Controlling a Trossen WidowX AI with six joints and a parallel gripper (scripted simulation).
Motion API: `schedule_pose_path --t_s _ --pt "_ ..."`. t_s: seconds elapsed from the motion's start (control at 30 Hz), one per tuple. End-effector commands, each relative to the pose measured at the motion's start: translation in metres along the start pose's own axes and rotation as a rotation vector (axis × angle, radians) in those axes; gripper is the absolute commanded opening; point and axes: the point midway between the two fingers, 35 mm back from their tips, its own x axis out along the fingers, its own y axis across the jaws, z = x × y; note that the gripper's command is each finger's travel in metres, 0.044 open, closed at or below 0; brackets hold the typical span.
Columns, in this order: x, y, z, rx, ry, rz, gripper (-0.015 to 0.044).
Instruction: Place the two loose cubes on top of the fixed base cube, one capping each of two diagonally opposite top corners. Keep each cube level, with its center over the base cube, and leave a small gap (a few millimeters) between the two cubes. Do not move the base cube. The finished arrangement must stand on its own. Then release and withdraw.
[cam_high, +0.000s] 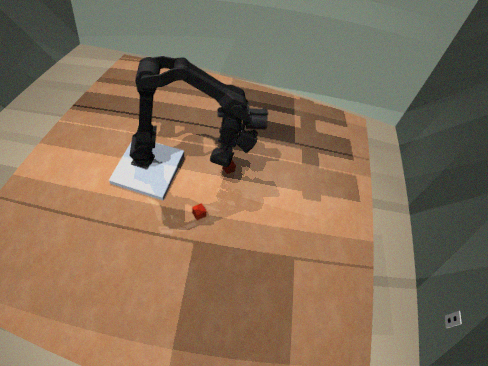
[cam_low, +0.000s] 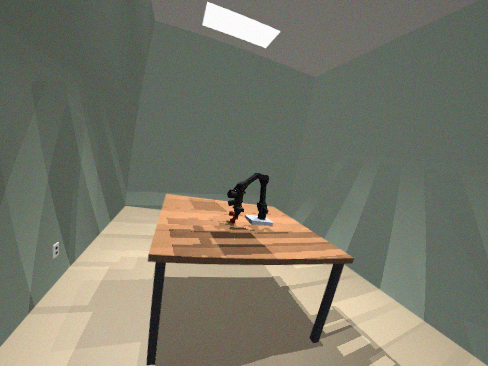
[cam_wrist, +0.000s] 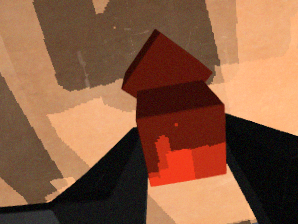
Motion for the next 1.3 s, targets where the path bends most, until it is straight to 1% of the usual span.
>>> schedule_pose_path --t_s 0.0,0.13,0.3,0.93,1.1,1.17,1.27 --pt "0.0 0.001 0.0 -0.002 -0.001 0.005 0.0105" --pt "0.0 0.001 0.0 -0.002 -0.001 0.005 0.0205" --pt "0.0 0.001 0.0 -0.002 -0.001 0.005 0.0205" --pt "-0.03 0.0 0.0 0.0 0.0 0.0 0.0205" --pt "-0.03 0.0 0.0 0.0 0.0 0.0 0.0205" --pt "-0.029 -0.005 0.001 -0.025 0.002 -0.001 0.0258" --pt "-0.034 -0.026 0.007 -0.105 0.0 0.001 0.0265"
